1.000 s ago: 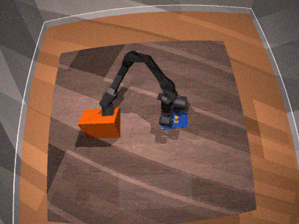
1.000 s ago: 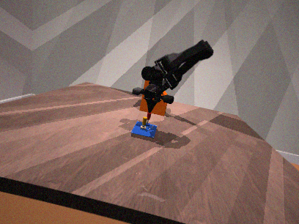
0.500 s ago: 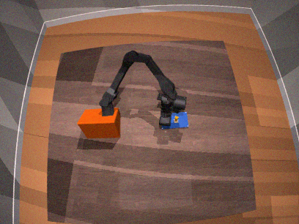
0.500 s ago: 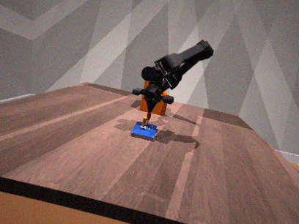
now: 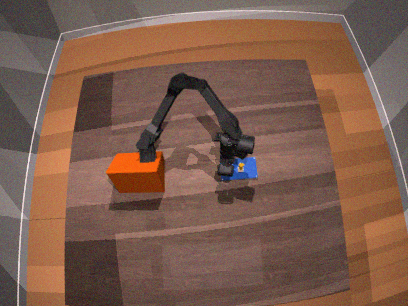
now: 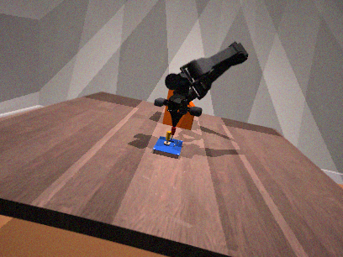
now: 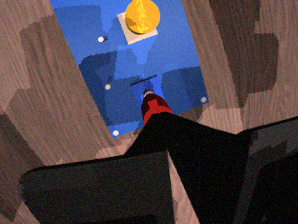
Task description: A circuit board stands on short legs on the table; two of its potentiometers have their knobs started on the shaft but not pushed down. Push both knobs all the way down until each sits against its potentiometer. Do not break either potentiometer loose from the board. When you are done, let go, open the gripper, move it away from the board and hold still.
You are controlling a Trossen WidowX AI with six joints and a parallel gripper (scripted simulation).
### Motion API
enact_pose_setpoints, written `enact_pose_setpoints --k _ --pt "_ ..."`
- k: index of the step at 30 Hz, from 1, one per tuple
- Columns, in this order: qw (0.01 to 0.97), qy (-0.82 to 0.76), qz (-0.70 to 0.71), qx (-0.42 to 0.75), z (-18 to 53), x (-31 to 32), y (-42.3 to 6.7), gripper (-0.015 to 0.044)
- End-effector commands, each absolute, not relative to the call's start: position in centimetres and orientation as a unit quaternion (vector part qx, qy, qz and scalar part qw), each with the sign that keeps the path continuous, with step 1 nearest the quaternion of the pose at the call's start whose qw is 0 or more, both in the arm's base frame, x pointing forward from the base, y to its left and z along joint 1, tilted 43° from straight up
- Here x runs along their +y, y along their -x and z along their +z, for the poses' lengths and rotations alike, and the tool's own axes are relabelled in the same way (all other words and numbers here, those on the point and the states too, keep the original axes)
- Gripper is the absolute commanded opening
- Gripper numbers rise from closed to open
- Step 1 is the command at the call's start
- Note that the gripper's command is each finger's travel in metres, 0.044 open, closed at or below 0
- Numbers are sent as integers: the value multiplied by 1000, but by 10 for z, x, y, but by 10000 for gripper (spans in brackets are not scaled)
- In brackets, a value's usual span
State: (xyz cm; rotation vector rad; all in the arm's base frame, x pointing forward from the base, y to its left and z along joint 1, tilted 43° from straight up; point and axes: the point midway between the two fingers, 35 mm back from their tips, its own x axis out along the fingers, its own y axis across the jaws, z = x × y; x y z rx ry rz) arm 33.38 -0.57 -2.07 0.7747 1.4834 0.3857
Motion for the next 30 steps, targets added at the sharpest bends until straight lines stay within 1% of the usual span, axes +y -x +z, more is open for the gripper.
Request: enact_pose_setpoints --k 1,30 --pt "652 -337 176 656 -28 4 -336 0" --pt "652 -337 176 656 -34 9 -337 0"
